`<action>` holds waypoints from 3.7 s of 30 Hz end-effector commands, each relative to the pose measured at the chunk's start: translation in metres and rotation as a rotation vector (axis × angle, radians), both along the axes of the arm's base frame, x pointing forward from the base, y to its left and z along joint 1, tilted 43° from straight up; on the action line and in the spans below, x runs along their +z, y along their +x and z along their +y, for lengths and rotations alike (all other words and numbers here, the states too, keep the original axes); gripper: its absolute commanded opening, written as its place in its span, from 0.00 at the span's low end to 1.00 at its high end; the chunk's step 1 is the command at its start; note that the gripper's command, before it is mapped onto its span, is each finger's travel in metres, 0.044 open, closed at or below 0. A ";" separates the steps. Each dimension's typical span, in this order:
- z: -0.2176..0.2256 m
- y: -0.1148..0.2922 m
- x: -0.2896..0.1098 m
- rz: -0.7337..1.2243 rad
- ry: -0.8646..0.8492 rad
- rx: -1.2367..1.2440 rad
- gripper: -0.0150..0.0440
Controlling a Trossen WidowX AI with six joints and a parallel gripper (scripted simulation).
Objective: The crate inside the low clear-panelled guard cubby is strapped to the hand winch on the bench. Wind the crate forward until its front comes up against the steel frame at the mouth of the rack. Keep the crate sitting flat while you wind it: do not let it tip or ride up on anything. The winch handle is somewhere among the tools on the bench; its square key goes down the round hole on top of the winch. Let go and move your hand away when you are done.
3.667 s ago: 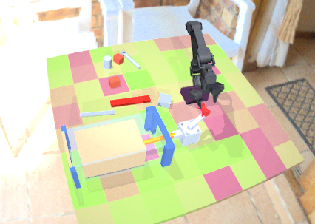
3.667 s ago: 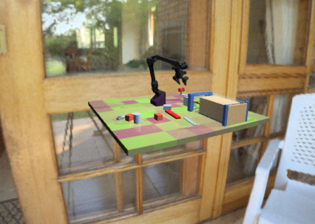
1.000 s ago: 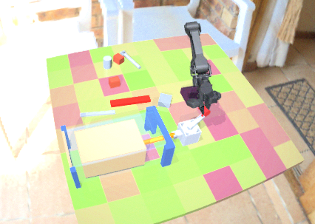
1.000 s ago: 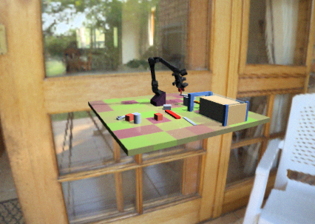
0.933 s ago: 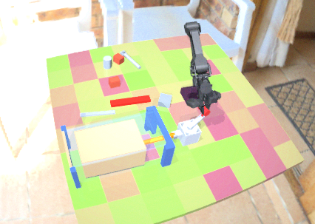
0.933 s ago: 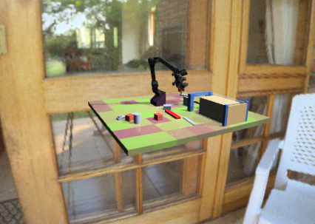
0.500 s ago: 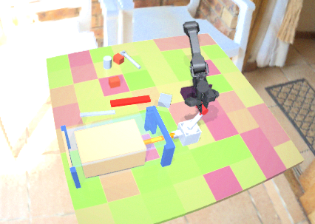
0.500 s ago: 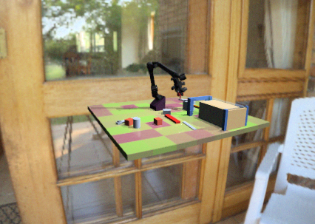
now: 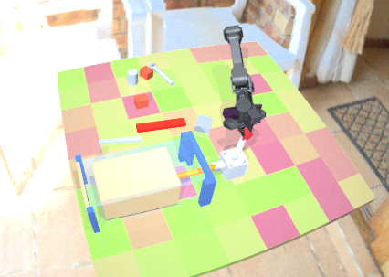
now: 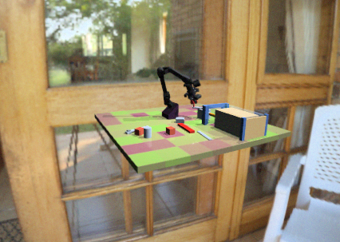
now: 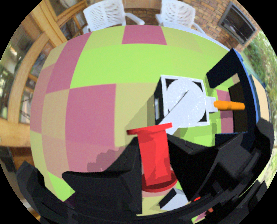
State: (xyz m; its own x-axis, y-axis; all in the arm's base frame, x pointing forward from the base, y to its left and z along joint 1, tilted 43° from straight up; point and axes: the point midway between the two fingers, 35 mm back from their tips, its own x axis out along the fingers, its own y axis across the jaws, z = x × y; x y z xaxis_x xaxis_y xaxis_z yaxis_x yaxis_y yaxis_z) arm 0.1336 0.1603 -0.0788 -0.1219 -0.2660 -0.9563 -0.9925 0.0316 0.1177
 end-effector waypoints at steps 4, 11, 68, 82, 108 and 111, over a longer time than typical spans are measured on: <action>-0.012 0.011 0.005 -0.015 -0.019 0.005 0.25; -0.017 0.019 0.009 -0.016 -0.019 0.005 0.25; -0.036 0.101 0.014 -0.020 -0.022 0.005 0.25; -0.032 0.120 0.009 -0.022 -0.021 0.005 0.25; -0.017 0.152 -0.008 -0.024 -0.020 0.005 0.25; -0.014 0.155 -0.010 -0.024 -0.020 0.005 0.25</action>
State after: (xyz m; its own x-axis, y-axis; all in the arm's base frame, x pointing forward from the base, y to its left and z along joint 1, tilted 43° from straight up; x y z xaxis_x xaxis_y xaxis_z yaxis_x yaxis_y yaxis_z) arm 0.2789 0.1405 -0.0821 -0.1140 -0.2920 -0.9496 -0.9935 0.0376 0.1077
